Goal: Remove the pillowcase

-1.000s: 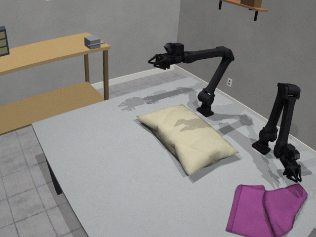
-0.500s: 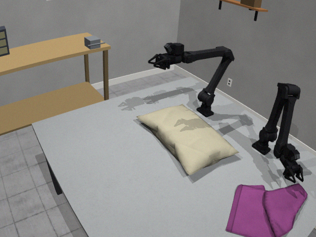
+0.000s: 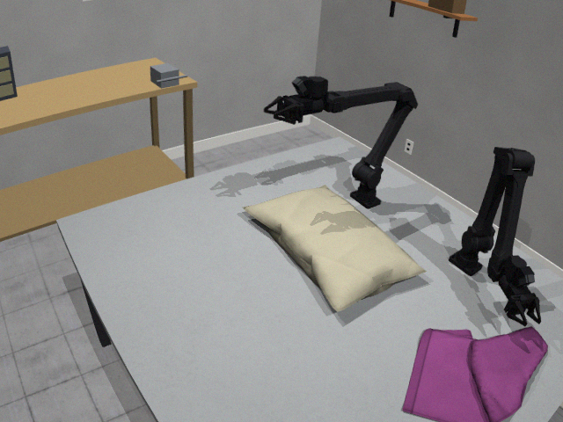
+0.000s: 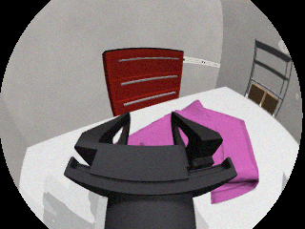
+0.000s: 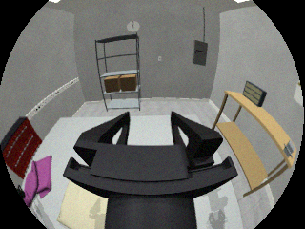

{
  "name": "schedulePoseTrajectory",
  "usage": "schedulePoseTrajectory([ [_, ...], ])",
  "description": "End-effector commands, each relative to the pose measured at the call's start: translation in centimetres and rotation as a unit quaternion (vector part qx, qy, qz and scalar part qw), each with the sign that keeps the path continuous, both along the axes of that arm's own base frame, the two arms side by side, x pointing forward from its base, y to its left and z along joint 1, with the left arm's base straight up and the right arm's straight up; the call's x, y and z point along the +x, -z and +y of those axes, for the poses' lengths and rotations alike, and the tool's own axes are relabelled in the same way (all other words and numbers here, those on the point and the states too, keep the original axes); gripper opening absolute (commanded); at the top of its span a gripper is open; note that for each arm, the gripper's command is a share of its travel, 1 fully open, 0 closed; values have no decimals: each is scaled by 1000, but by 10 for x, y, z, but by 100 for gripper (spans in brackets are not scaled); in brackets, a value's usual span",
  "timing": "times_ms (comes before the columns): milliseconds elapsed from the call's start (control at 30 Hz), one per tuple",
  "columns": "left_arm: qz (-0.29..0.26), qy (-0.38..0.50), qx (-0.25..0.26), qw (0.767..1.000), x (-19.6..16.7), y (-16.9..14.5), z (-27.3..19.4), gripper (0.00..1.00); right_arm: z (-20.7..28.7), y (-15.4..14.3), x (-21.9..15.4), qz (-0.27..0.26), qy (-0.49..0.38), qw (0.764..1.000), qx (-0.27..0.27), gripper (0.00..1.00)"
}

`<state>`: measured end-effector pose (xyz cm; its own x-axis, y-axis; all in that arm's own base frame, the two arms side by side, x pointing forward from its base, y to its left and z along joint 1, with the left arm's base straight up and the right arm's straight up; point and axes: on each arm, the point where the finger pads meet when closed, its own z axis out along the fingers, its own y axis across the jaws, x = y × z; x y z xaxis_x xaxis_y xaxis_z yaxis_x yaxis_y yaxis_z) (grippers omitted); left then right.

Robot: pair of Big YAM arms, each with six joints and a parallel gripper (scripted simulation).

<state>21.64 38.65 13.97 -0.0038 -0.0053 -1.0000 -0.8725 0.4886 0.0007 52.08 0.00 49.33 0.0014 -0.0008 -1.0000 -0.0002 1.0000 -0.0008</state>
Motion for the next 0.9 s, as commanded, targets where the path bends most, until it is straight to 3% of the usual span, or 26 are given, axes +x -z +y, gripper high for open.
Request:
schedulePoseTrajectory([
  [0,-15,-4,23,1000,3,-26,12,60,-4,-17,0,-13,4,1000,-6,60],
  [267,-16,-4,25,1000,3,-42,12,60,-4,-17,0,-13,4,1000,-6,60],
  [433,-10,-2,15,1000,2,-37,7,60,-4,-17,0,-13,4,1000,-6,60],
  [533,-17,-4,27,999,4,-53,14,60,-4,-17,0,-13,4,1000,-6,60],
  [867,-16,-4,25,1000,4,-66,14,60,-4,-17,0,-13,4,1000,-6,60],
])
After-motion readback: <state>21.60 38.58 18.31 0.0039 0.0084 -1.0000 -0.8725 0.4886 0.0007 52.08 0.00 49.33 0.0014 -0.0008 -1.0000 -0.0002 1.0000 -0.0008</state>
